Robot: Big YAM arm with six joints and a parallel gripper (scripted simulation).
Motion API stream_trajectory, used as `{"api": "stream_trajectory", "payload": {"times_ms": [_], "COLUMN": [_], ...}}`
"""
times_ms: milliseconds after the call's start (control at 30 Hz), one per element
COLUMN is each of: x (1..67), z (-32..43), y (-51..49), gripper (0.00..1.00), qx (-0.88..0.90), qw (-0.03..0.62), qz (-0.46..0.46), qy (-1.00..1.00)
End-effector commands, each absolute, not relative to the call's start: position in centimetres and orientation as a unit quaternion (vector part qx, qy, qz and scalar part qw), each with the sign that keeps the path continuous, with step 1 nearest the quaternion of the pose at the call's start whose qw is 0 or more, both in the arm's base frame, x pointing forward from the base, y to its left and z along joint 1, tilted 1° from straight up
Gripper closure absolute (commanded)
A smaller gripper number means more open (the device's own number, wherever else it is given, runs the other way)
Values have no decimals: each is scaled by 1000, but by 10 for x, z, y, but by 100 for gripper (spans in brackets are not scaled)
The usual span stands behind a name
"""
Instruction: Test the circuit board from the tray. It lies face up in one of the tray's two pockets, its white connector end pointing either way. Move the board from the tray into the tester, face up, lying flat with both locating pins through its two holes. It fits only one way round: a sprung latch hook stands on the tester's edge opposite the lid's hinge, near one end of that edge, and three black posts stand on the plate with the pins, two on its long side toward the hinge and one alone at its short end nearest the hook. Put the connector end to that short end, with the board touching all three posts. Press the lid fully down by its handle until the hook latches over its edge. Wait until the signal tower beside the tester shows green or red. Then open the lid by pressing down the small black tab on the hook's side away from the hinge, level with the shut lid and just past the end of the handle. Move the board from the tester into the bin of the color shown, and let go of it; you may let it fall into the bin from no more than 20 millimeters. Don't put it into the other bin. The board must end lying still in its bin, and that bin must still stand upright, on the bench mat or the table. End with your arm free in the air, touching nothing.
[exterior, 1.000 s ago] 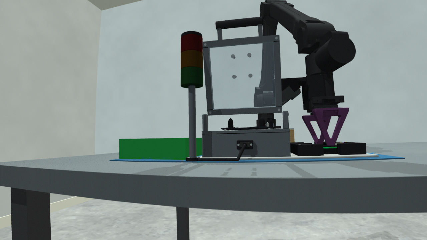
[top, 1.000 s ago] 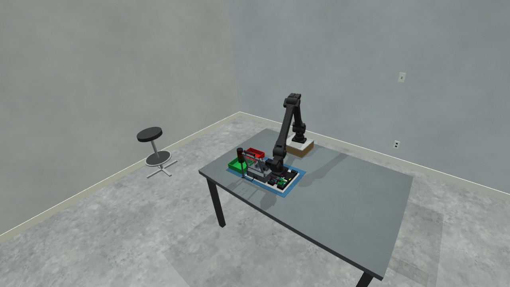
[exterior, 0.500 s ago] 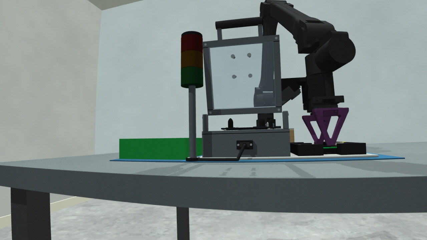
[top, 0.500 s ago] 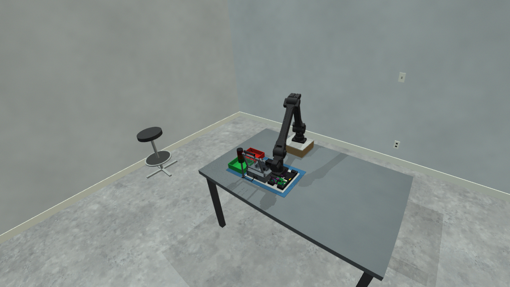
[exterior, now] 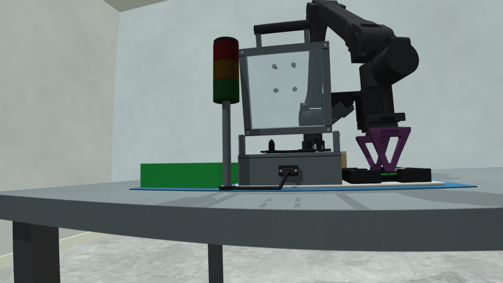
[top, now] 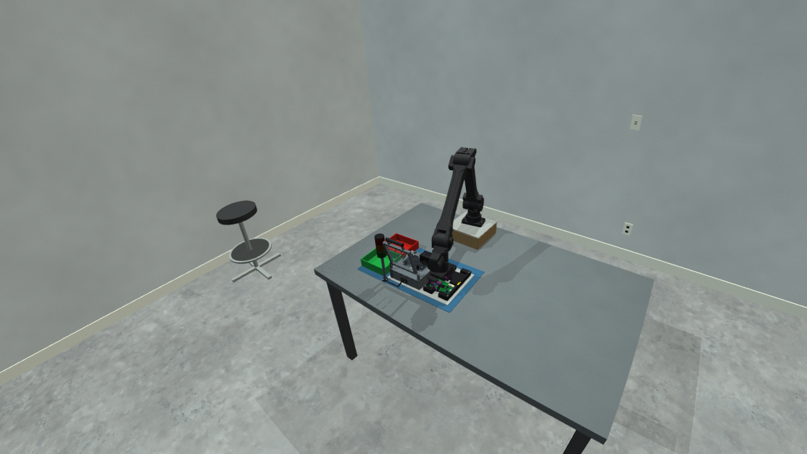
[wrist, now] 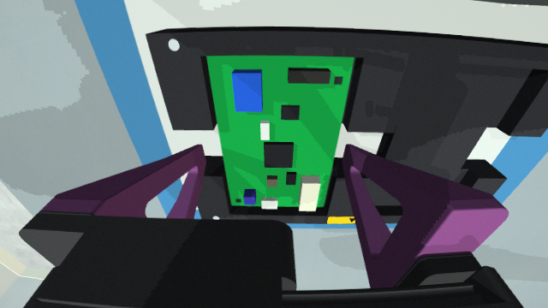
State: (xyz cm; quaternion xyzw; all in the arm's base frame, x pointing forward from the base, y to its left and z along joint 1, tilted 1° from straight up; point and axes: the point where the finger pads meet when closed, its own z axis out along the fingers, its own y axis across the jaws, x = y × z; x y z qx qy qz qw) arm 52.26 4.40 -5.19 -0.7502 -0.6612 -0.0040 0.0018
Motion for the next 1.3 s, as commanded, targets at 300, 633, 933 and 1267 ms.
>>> {"api": "stream_trajectory", "payload": {"times_ms": [300, 633, 933, 1267], "x": [522, 521, 522, 522], "z": [-66, -69, -69, -69], "y": [34, 34, 34, 34], "gripper": [8, 8, 8, 8], "qx": [-752, -752, -752, -752], "qw": [4, 3, 3, 3], "qz": [1, 0, 0, 0], "qy": [-660, -660, -659, -659]}}
